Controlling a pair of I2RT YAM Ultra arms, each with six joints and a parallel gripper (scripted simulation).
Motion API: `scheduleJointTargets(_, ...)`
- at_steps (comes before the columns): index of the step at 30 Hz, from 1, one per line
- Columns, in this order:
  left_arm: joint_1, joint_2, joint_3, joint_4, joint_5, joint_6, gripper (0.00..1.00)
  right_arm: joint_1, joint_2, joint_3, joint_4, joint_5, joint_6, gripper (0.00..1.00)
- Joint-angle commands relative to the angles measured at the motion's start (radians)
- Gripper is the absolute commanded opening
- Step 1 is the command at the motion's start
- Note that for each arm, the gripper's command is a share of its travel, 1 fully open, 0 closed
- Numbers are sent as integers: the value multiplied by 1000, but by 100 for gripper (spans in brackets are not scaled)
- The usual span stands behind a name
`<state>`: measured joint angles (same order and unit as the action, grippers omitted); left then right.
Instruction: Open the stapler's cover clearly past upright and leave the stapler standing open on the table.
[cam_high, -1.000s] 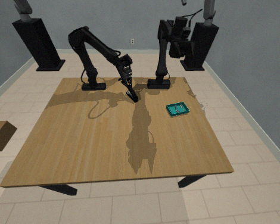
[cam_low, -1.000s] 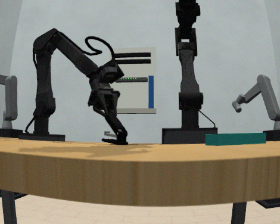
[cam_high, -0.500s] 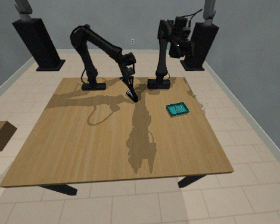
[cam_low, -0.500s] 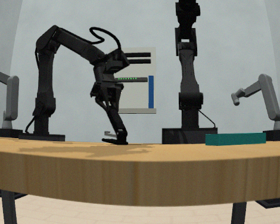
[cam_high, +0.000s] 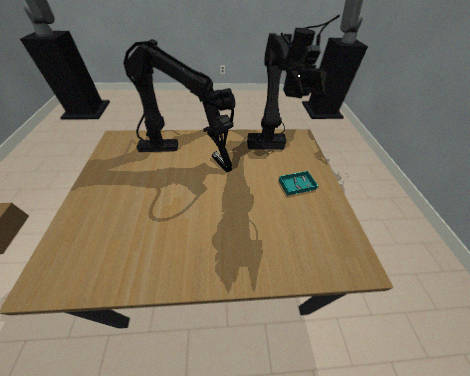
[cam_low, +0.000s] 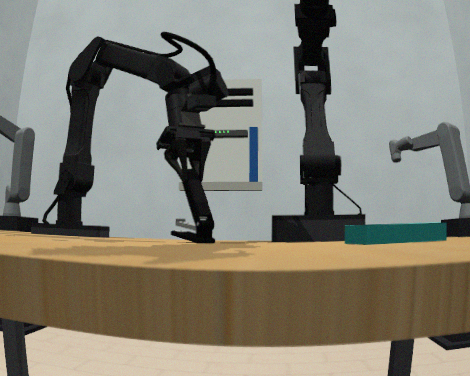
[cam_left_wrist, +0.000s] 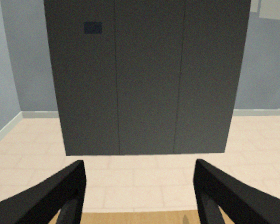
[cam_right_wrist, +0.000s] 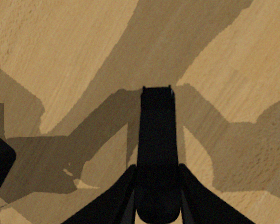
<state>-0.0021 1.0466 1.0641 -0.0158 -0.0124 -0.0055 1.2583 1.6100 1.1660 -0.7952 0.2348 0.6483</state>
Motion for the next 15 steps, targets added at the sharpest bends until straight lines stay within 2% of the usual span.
scheduleJointTargets(1,6,-1,-12,20,12,5,57,-25,33,64,-82,-49,-22,22)
scheduleJointTargets(15,6,-1,-12,20,12,5,57,-104,193,318,-307,-160,-79,22)
